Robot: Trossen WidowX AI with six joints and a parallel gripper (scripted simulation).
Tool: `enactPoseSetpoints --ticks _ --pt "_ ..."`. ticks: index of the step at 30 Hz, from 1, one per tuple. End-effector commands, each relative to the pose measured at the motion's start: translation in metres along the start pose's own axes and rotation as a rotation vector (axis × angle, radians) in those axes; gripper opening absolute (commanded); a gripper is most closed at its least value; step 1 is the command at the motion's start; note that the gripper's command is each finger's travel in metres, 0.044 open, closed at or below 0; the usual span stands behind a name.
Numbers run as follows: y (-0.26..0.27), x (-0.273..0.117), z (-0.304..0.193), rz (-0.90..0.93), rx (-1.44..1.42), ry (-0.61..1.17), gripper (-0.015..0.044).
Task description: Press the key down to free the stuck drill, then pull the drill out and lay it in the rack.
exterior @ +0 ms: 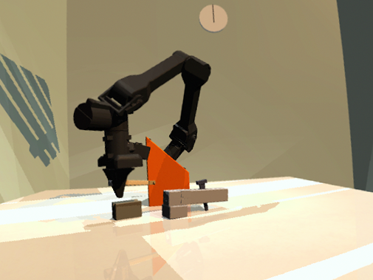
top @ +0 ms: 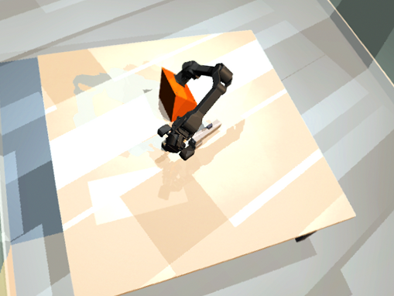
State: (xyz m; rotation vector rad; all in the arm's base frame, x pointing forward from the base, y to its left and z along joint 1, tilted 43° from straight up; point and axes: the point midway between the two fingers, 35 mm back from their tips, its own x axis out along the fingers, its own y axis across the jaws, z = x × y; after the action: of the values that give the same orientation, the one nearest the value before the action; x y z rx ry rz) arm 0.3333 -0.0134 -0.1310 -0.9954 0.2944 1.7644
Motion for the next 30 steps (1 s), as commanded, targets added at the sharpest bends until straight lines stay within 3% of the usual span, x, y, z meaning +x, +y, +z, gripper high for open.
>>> enactPoseSetpoints --ticks 1,30 --pt "0.008 0.001 -0.002 0.003 -0.001 0.004 0.0" --pt "0.05 0.005 -0.012 0.004 0.0 0.005 0.0"
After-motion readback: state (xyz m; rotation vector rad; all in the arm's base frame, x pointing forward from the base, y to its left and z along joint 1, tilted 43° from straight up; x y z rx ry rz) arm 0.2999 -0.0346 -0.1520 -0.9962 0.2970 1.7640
